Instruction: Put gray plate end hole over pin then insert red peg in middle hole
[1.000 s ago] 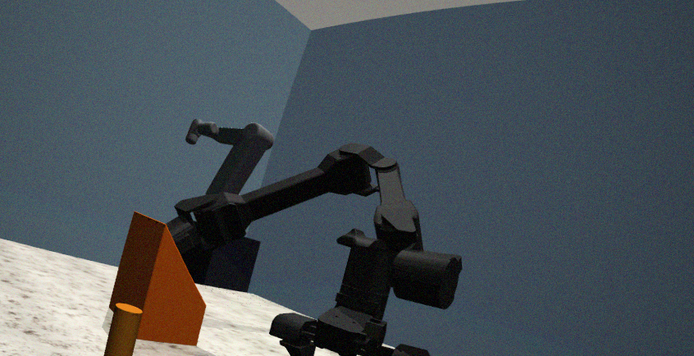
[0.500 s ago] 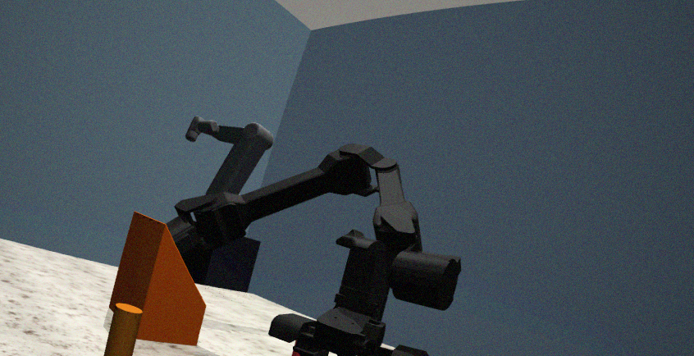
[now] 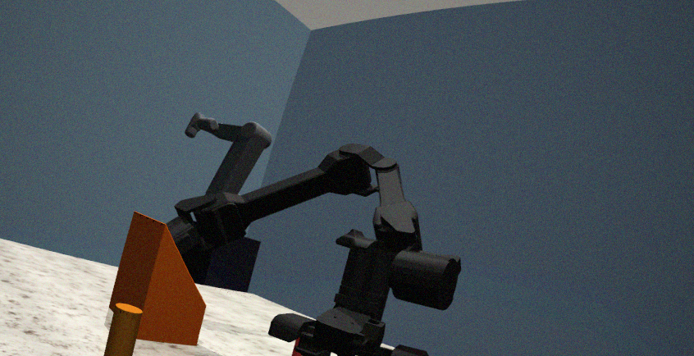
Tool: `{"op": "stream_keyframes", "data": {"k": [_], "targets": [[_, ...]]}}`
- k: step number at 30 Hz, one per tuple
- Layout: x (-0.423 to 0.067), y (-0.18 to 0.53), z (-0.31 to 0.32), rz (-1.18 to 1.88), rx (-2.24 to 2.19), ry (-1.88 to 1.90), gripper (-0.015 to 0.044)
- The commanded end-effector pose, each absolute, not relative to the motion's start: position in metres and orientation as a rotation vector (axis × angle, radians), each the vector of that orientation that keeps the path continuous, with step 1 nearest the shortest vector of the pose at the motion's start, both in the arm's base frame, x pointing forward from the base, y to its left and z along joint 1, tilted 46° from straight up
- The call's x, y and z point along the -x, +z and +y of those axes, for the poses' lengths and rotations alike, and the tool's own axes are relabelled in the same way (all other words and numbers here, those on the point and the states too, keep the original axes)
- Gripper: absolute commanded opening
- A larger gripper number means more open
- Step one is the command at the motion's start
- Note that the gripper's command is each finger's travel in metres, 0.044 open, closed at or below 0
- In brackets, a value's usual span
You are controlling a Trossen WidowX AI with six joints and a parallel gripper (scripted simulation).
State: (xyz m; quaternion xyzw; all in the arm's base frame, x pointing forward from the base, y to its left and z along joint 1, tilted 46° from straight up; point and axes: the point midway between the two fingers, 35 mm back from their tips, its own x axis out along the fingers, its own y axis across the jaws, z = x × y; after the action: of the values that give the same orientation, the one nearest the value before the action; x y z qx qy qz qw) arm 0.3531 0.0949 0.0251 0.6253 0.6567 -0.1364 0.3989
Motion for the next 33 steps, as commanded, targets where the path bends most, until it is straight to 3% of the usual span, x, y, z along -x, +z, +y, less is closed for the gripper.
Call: {"op": "stream_keyframes", "data": {"k": [1, 33], "targets": [[-0.354, 0.03, 0.09, 1.661, -1.583, -0.345, 0.0], [-0.345, 0.099, 0.021, 1.659, -1.577, -0.354, 0.0]]}}
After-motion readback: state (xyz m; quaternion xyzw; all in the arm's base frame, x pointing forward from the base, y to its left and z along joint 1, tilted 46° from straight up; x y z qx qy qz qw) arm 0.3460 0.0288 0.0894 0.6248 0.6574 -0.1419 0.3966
